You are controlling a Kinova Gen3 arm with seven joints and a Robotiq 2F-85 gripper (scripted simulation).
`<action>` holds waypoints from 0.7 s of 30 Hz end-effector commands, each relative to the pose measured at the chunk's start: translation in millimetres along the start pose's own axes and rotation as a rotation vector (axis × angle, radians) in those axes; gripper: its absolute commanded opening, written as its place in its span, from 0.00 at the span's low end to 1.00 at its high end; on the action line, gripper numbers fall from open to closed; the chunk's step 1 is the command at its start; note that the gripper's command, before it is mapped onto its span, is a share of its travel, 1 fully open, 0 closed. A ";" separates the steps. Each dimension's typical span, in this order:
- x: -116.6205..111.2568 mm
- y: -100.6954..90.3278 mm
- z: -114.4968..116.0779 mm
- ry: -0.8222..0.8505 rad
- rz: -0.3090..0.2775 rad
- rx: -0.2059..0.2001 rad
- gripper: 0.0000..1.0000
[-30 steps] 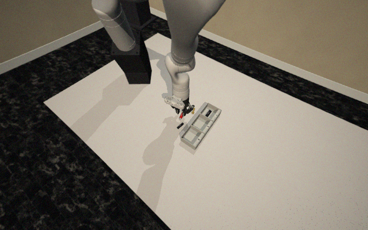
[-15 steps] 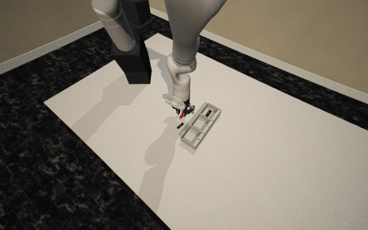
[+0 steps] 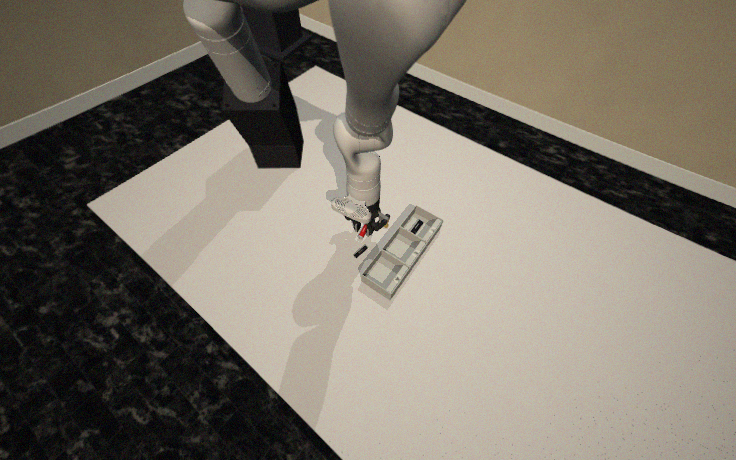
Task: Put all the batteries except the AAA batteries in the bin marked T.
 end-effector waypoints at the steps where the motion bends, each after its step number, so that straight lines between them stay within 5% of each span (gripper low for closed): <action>1: 0.0 0.2 0.4 0.000 0.000 0.001 0.29; 8: 0.0 0.2 -0.4 0.000 0.000 0.001 0.29; 9: 0.0 0.2 -0.4 0.000 0.000 0.001 0.09; 21: 0.0 0.2 -0.4 0.000 0.000 0.001 0.09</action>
Point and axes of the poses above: the point where the finger pads meet when closed, its own y axis out along the fingers, its own z axis across the jaws, x = y × z, the point moved 10 cm from there along -y, back along the fingers, and after that the axes turned 3 degrees about y, right-handed, at the moved point
